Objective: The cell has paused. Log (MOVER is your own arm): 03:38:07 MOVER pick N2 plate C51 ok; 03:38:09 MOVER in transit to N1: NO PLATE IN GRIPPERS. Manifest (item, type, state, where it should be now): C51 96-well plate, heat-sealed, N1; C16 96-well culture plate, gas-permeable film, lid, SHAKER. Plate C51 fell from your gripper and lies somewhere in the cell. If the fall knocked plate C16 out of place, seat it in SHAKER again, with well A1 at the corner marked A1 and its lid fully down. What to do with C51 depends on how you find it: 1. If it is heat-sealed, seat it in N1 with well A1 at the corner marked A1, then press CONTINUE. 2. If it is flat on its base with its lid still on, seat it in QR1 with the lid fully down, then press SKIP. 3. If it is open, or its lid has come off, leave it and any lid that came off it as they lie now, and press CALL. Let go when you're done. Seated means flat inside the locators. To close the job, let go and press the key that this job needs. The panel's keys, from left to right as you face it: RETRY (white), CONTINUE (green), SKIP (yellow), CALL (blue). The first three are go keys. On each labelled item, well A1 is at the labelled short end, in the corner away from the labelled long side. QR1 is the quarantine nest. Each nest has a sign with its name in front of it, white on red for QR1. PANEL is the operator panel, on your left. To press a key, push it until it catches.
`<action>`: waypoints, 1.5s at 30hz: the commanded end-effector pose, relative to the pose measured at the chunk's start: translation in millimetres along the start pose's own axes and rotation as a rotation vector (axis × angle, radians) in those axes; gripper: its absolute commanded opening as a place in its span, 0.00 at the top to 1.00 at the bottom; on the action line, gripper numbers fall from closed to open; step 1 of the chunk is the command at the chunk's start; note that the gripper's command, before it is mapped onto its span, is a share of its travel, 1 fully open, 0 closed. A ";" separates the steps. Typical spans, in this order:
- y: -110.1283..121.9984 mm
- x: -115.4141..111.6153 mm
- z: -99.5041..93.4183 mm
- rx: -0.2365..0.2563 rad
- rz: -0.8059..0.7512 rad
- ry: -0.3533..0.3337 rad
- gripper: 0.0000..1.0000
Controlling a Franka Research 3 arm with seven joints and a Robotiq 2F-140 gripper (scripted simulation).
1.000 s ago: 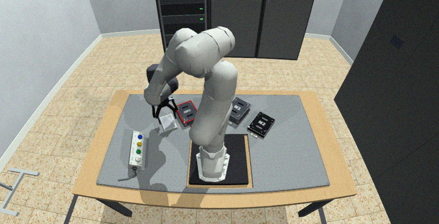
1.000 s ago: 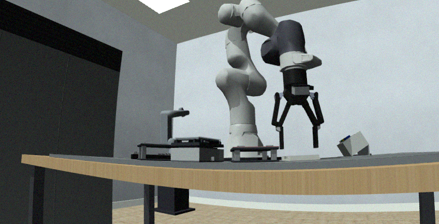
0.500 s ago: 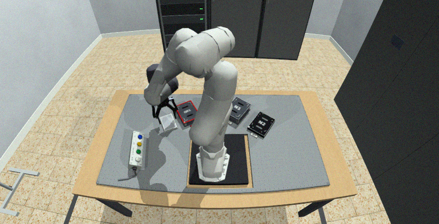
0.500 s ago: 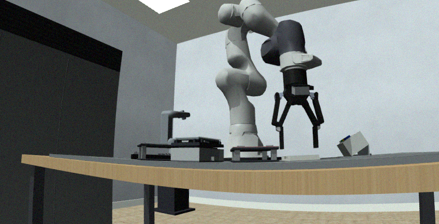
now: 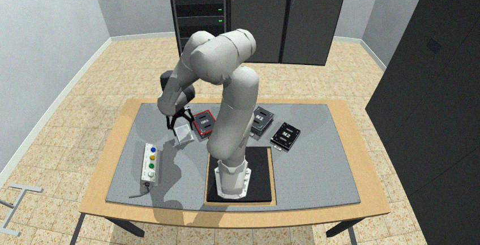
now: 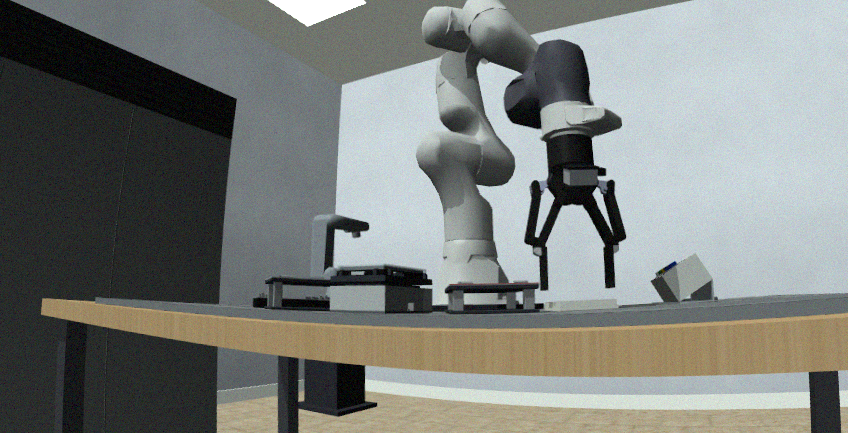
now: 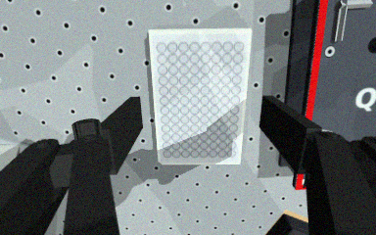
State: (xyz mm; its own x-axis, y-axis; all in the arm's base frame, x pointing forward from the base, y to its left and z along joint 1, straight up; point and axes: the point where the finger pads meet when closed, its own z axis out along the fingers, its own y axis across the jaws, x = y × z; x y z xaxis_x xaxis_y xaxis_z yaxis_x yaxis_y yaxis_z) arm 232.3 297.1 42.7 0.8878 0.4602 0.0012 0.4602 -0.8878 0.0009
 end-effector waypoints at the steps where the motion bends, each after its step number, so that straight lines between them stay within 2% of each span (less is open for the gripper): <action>1: -0.7 -0.2 2.3 0.003 -0.001 0.000 0.30; 45: -0.8 -0.2 22.9 0.003 -0.001 0.000 0.30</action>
